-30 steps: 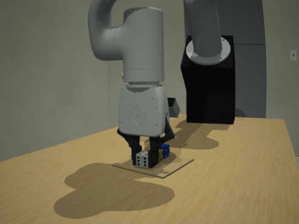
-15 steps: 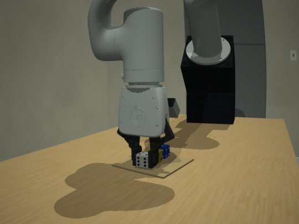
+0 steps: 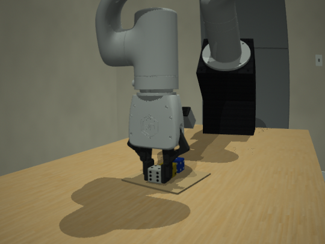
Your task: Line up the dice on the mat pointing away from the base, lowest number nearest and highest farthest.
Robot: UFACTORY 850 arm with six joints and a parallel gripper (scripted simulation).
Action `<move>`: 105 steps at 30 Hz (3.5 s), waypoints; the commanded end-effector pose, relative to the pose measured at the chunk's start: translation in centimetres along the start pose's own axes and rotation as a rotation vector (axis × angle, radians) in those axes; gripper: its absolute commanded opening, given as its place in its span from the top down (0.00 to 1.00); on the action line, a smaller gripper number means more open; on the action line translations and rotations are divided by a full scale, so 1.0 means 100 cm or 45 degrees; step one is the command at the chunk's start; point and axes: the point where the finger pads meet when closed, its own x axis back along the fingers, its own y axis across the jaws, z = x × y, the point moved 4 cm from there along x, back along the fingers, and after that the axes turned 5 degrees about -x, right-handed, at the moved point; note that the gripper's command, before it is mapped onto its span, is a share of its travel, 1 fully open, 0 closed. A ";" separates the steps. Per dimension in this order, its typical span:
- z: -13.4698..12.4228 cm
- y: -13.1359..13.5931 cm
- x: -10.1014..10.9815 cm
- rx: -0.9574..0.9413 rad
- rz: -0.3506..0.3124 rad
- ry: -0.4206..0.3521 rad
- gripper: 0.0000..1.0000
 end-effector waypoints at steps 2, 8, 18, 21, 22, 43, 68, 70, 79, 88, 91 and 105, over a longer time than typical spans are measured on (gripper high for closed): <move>0.000 0.000 0.000 0.000 0.000 -0.001 0.73; 0.000 0.000 0.000 0.000 0.000 -0.001 0.73; 0.000 0.000 -0.002 0.000 0.000 -0.001 0.73; 0.000 0.000 -0.003 0.000 0.000 -0.001 0.73; 0.000 0.000 -0.003 0.000 0.000 -0.001 0.73; 0.000 0.000 -0.004 0.000 0.000 -0.001 0.73; 0.000 0.000 -0.004 0.000 0.000 -0.001 0.65; 0.000 0.000 -0.004 0.000 0.000 -0.001 0.65; 0.000 0.000 -0.004 0.000 0.000 -0.001 0.53; 0.000 0.000 -0.004 0.000 0.000 -0.001 0.53; 0.000 0.000 -0.002 0.000 0.000 -0.001 0.53; 0.000 0.000 0.048 0.000 0.000 -0.001 0.53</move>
